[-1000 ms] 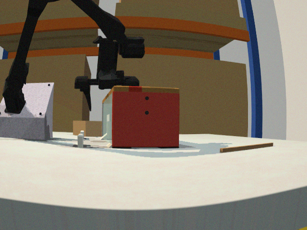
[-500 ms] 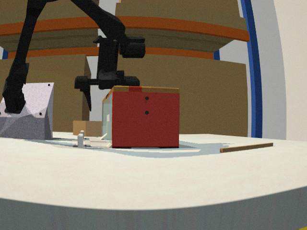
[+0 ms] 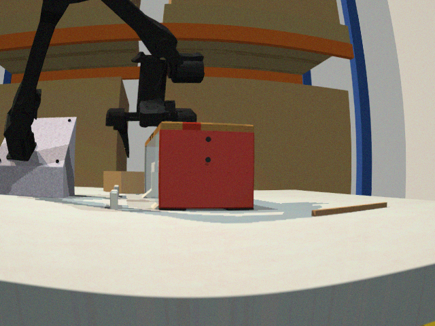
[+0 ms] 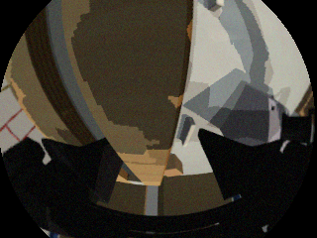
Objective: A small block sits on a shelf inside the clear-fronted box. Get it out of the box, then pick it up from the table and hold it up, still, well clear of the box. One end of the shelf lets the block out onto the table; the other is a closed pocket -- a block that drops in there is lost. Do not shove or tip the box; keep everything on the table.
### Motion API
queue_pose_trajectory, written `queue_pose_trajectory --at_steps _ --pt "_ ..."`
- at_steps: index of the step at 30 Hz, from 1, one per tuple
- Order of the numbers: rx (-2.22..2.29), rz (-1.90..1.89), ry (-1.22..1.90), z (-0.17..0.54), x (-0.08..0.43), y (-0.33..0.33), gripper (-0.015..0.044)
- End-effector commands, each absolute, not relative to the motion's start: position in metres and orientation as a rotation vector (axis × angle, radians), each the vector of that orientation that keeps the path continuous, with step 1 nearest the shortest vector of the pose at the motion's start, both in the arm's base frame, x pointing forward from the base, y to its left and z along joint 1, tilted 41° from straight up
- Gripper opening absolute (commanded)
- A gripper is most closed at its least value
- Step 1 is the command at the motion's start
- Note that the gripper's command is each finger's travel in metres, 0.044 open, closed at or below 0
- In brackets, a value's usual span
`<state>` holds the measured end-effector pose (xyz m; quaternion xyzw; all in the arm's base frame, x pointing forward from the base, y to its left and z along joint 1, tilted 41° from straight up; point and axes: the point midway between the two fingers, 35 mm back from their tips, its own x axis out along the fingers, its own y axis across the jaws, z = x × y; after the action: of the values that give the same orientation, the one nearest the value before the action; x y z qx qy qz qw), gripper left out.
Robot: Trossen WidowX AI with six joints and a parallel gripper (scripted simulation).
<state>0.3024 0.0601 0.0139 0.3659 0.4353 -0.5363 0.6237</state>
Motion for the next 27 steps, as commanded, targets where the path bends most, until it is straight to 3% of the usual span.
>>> queue_pose_trajectory --at_steps 1,27 --pt "0.846 -1.236 1.004 0.01 0.301 0.063 0.04" --pt "0.847 -1.236 1.005 -0.007 0.298 0.083 0.04"
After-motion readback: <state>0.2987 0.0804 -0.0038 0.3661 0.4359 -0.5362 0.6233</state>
